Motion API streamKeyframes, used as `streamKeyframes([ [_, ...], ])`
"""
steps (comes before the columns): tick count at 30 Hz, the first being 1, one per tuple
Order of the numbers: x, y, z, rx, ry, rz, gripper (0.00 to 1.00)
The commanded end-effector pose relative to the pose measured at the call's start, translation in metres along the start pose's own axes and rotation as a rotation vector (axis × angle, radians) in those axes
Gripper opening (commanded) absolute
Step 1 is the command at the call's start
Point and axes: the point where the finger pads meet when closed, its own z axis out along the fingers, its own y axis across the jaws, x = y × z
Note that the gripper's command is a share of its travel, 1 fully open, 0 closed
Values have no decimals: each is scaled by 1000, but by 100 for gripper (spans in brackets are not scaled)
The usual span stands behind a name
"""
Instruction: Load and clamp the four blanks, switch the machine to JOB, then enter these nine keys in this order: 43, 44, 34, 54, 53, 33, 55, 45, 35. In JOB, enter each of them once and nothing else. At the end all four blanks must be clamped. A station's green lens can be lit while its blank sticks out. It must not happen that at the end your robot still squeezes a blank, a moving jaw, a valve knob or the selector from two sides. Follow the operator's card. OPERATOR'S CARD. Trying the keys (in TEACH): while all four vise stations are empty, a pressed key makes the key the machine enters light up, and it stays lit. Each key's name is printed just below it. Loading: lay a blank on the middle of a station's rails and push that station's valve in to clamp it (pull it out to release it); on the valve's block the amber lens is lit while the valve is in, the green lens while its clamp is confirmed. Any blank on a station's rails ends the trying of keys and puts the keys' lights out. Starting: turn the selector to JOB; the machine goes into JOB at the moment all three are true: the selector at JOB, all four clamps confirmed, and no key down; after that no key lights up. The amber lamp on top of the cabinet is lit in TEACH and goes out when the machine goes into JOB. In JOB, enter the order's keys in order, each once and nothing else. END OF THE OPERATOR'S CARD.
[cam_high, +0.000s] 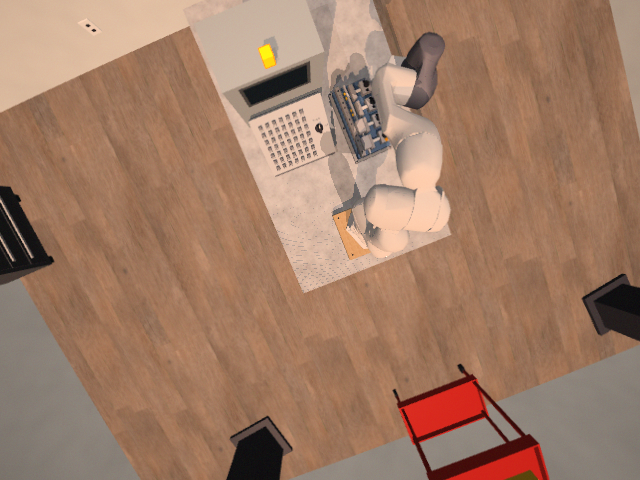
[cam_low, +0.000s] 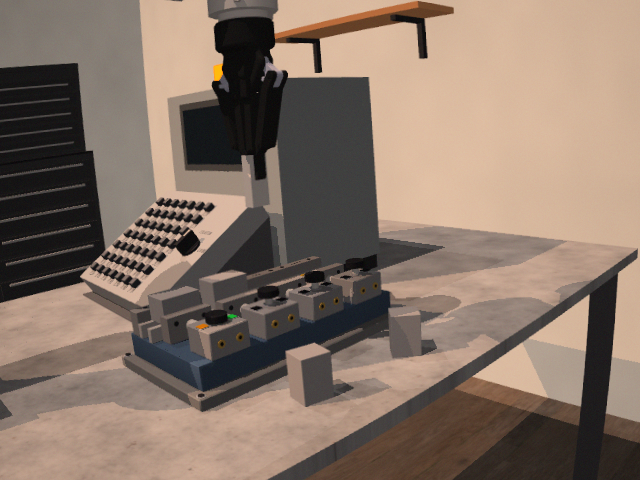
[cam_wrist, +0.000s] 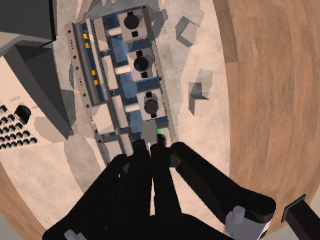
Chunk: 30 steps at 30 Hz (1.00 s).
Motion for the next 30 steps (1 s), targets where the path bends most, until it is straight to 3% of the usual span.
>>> streamKeyframes([
  [1,2,-1,4,-3,1,3,0],
  [16,2,-1,36,-3,1,3,0],
  [30,3,0,86,-3,1,3,0],
])
